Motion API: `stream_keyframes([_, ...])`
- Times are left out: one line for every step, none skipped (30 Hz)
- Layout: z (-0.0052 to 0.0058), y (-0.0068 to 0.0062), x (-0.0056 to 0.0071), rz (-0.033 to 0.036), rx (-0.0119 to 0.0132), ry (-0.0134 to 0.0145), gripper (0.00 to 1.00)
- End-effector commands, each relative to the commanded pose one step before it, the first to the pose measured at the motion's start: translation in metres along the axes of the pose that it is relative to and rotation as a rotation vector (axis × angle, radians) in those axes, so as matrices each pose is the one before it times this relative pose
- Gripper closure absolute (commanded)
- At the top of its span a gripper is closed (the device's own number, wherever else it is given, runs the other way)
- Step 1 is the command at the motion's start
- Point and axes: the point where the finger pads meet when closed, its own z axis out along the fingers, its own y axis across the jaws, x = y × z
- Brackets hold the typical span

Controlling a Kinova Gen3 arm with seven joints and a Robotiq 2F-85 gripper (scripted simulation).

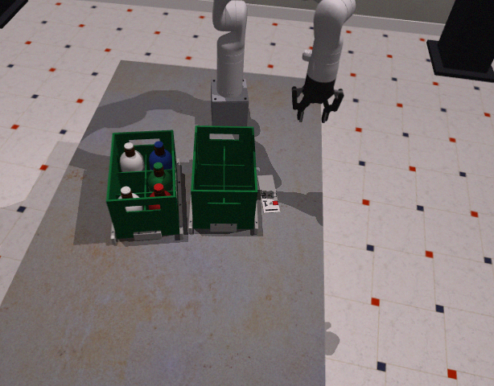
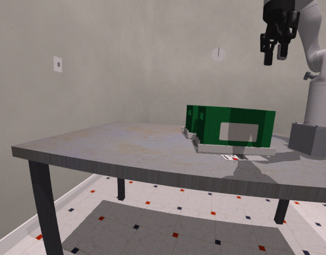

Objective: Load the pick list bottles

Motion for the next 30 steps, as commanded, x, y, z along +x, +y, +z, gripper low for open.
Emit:
stream_keyframes([0.00832,-0.01082,-0.00703,-0.10623,-0.00515,-0.00029,0.33])
stream_keyframes([0.00282,-0.00377,-0.0017,-0.00667,0.00001,0.0,0.33])
stream_keyframes([0.00282,-0.00378,-0.00167,0.0,0.00001,0.0,0.33])
stream_keyframes([0.00282,-0.00378,-0.00167,0.0,0.00001,0.0,0.33])
stream_keyframes([0.00282,-0.00378,-0.00167,0.0,0.00001,0.0,0.33])
stream_keyframes([0.00282,-0.00378,-0.00167,0.0,0.00001,0.0,0.33])
stream_keyframes([0.00282,-0.00378,-0.00167,0.0,0.00001,0.0,0.33])
stream_keyframes([0.00283,-0.00378,-0.00167,0.0,0.00001,0.0,0.33])
stream_keyframes([0.00283,-0.00378,-0.00167,0.0,0.00001,0.0,0.33])
stream_keyframes([0.00283,-0.00378,-0.00167,0.0,0.00001,0.0,0.33])
stream_keyframes([0.00283,-0.00378,-0.00167,0.0,0.00001,0.0,0.33])
stream_keyframes([0.0,0.0,0.0,0.0,0.0,0.0,0.33])
stream_keyframes([0.0,0.0,0.0,0.0,0.0,0.0,0.33])
stream_keyframes([0.00283,-0.00378,-0.00167,0.0,0.00001,0.0,0.33])
stream_keyframes([0.00282,-0.00378,-0.00167,0.0,0.00001,0.0,0.33])
stream_keyframes([0.00282,-0.00378,-0.00167,0.0,0.00001,0.0,0.33])
stream_keyframes([0.00282,-0.00378,-0.00167,0.0,0.00001,0.0,0.33])
stream_keyframes([0.00282,-0.00378,-0.00167,0.0,0.00001,0.0,0.33])
stream_keyframes([0.00282,-0.00378,-0.00167,0.0,0.00001,0.0,0.33])
stream_keyframes([0.00282,-0.00378,-0.00167,0.0,0.00001,0.0,0.33])
stream_keyframes([0.00282,-0.00378,-0.00167,0.0,0.00001,0.0,0.33])
stream_keyframes([0.00282,-0.00378,-0.00167,0.0,0.00001,0.0,0.33])
stream_keyframes([0.00282,-0.00378,-0.00167,0.0,0.00001,0.0,0.33])
stream_keyframes([0.00282,-0.00378,-0.00167,0.0,0.00001,0.0,0.33])
stream_keyframes([0.00282,-0.00378,-0.00167,0.0,0.00001,0.0,0.33])
stream_keyframes([0.00282,-0.00378,-0.00167,0.0,0.00001,0.0,0.33])
stream_keyframes([0.00007,-0.00009,-0.00005,0.0,0.0,0.0,0.33])
stream_keyframes([-0.00003,0.00003,0.00002,0.0,0.00001,0.0,0.33])
stream_keyframes([0.0,0.0,0.0,0.0,0.0,0.0,0.33])
stream_keyframes([0.0,0.0,0.0,0.0,0.0,0.0,0.33])
